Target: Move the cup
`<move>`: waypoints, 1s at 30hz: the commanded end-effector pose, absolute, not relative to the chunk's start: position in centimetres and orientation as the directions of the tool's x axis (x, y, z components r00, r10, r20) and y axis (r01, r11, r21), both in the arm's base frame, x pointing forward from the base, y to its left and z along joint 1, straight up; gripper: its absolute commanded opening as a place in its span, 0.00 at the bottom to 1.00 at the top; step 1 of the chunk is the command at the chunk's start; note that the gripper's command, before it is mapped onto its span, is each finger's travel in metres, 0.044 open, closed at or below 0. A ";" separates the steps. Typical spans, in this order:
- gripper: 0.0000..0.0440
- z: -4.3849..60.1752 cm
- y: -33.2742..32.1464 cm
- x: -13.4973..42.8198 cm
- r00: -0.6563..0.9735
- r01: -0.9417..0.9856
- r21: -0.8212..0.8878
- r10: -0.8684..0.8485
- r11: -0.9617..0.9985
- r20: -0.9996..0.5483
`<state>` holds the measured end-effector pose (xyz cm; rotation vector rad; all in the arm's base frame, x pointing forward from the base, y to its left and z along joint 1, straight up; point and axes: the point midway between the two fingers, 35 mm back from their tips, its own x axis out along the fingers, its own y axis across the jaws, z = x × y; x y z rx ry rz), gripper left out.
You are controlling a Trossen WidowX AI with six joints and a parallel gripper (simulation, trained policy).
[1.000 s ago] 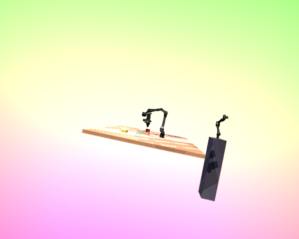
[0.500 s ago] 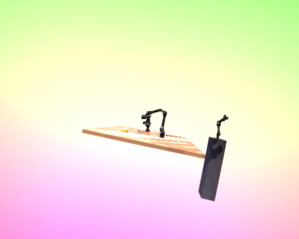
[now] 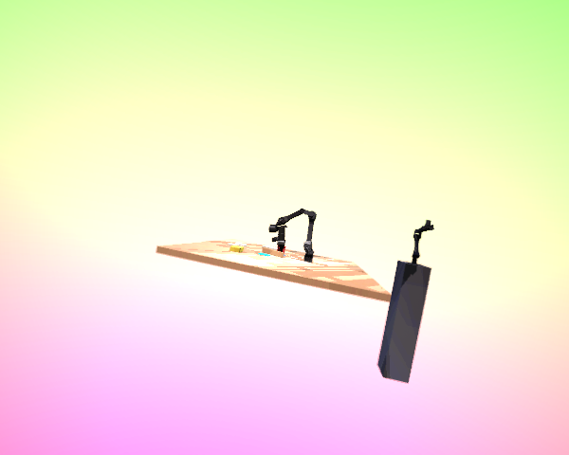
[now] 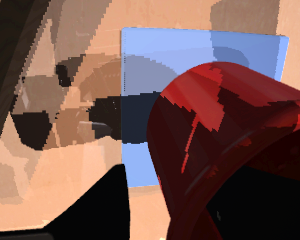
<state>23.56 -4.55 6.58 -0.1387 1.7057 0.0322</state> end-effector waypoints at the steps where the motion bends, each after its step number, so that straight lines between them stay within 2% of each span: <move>1: 0.18 5.7 -4.6 23.3 -0.146 -0.158 -0.042 -0.065 0.986 -0.987; 4: 0.00 5.2 -4.7 23.1 -0.153 -0.204 -0.033 -0.065 0.978 -0.986; 30: 0.00 10.6 -3.5 26.8 -0.021 -0.382 -0.046 -0.059 0.923 -0.998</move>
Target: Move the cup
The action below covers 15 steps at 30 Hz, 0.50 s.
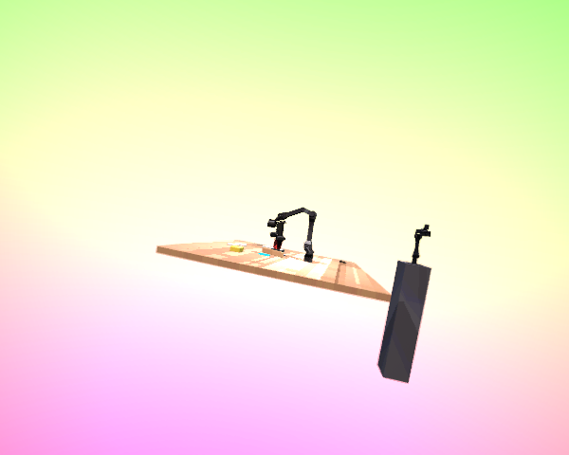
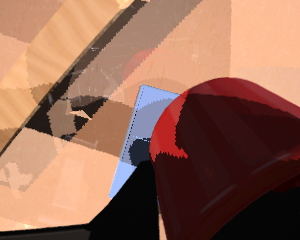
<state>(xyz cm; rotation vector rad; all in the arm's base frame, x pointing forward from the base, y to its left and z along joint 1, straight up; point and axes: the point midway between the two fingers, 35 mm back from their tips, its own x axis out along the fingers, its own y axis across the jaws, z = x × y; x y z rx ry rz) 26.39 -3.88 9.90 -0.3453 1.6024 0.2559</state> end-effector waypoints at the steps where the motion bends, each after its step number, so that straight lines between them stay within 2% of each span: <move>1: 0.00 10.8 -3.3 27.0 -0.015 -0.386 -0.048 -0.058 0.921 -0.998; 15: 0.00 12.9 0.2 29.7 0.074 -0.445 -0.075 -0.047 0.892 -0.996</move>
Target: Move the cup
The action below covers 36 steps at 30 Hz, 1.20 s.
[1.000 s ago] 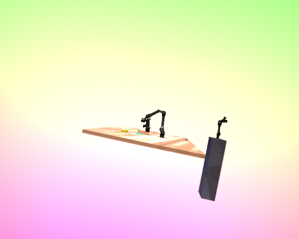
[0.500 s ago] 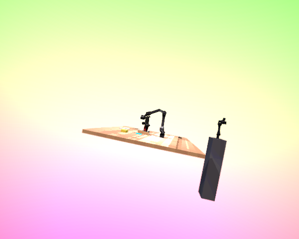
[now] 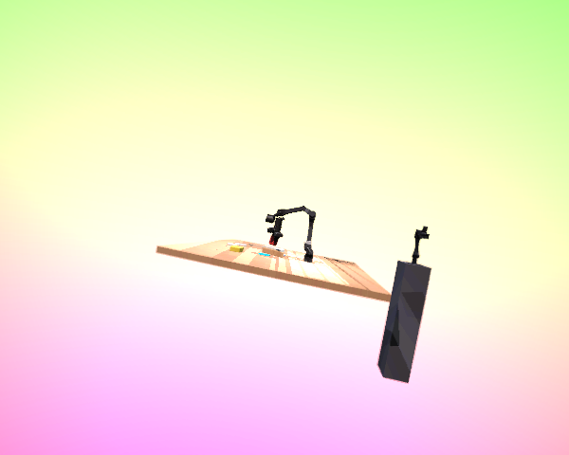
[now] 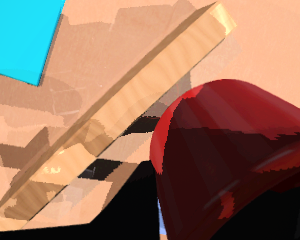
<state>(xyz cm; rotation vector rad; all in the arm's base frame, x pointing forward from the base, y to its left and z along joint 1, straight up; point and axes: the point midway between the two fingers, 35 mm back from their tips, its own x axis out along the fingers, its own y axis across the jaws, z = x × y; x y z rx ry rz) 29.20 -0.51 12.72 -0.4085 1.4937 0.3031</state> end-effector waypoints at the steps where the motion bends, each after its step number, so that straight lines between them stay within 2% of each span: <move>1: 0.00 13.0 0.5 29.9 0.080 -0.450 -0.077 -0.045 0.890 -0.996; 20: 0.00 12.6 6.9 32.6 0.170 -0.524 -0.100 -0.011 0.846 -0.985; 36: 0.00 9.8 11.7 32.7 0.189 -0.571 -0.104 0.007 0.814 -0.982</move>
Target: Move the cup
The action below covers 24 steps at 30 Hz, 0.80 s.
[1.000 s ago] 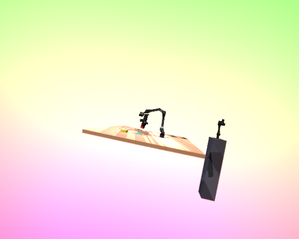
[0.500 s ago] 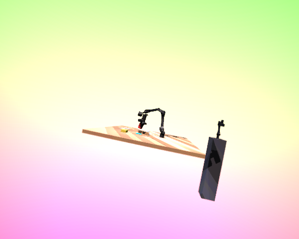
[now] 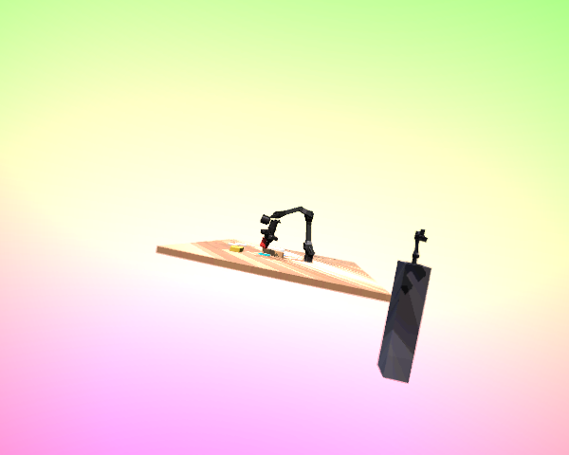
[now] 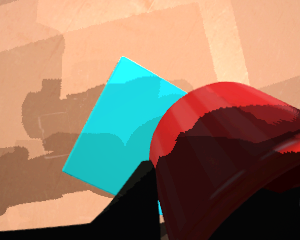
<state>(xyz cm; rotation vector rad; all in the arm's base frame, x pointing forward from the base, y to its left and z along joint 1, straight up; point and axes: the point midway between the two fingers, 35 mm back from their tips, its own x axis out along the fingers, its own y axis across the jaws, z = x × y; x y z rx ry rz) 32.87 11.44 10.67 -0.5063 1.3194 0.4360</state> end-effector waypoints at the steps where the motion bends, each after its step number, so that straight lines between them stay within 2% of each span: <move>1: 0.00 9.5 11.8 32.6 0.188 -0.572 -0.105 0.006 0.814 -0.982; 11: 0.04 7.0 12.5 31.6 0.175 -0.571 -0.106 -0.006 0.814 -0.985; 17: 0.13 6.5 12.6 31.6 0.186 -0.566 -0.103 0.006 0.818 -0.983; 21: 0.27 7.3 12.8 32.0 0.218 -0.558 -0.095 0.035 0.824 -0.975; 24: 0.27 7.9 13.0 32.2 0.238 -0.558 -0.090 0.055 0.825 -0.970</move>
